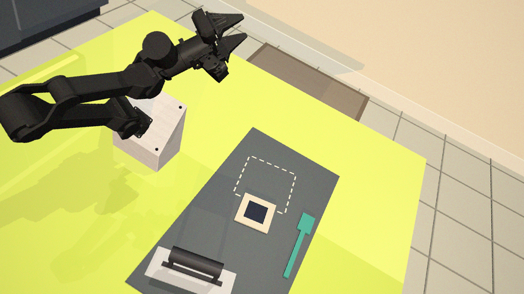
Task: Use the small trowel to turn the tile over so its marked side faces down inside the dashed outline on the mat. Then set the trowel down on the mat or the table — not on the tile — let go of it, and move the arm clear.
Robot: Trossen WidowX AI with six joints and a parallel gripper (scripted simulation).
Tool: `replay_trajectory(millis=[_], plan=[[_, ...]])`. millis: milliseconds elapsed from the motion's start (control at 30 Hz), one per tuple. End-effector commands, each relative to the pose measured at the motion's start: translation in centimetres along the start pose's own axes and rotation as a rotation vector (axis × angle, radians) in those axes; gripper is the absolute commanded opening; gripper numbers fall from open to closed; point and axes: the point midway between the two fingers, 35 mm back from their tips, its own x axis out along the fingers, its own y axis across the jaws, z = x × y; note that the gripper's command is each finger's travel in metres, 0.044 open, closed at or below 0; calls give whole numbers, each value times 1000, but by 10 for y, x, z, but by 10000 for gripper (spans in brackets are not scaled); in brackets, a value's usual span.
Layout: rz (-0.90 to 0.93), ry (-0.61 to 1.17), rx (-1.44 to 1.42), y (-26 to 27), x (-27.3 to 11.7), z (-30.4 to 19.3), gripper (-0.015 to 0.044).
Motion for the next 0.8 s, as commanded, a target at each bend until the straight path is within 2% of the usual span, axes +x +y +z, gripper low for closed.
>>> replay_trajectory(millis=[0,333,667,767], plan=[[0,0,0,0,0,0,374],[0,0,0,0,0,0,111],[0,0,0,0,0,0,100],[0,0,0,0,0,0,21]])
